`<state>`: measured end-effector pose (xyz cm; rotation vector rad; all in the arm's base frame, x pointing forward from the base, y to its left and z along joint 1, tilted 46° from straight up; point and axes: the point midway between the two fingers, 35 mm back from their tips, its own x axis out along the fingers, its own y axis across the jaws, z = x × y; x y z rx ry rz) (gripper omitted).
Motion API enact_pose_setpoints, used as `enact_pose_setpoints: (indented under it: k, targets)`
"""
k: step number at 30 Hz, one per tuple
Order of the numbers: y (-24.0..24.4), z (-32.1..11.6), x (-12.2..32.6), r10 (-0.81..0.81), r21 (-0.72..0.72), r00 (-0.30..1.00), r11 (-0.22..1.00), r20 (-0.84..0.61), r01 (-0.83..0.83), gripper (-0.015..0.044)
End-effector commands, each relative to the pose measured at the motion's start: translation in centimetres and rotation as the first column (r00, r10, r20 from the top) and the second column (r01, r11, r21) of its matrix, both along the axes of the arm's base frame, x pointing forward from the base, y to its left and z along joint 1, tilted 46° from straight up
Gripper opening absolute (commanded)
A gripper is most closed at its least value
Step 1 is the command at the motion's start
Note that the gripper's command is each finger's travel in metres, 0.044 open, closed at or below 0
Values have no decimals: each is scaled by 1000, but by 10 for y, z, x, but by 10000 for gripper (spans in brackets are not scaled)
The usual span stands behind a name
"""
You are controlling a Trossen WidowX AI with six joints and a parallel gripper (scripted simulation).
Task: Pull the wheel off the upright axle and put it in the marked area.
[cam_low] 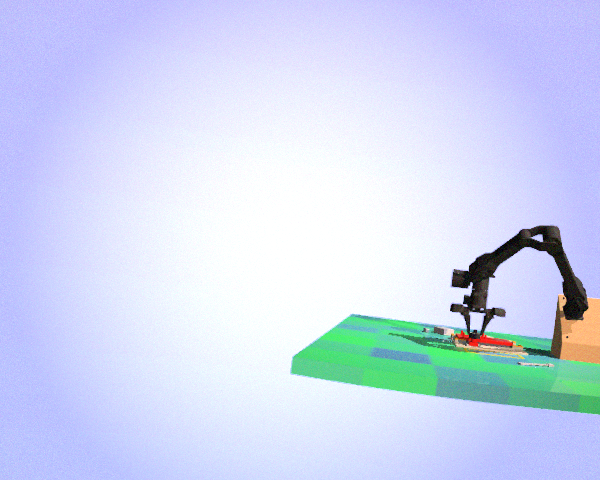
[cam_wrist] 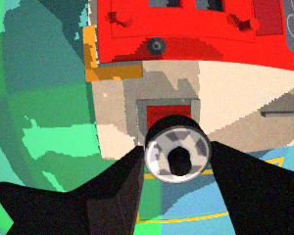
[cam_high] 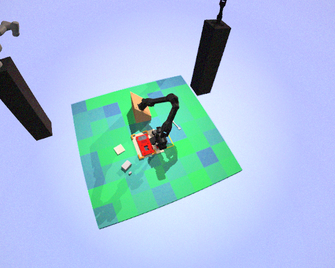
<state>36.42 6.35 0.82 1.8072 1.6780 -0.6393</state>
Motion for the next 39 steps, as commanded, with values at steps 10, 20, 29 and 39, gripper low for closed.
enact_pose_setpoints:
  k: [10, 20, 29, 39]
  targets:
    - [-10, 7, -1, -16, 2, 1000, 1000, -2, 16, 0]
    - [-12, 9, -2, -17, 3, 1000, 1000, -2, 17, 0]
    - [-15, 11, -2, -18, 3, 1000, 1000, -2, 18, 0]
    - [-17, 14, -3, -19, 3, 1000, 1000, -2, 19, 0]
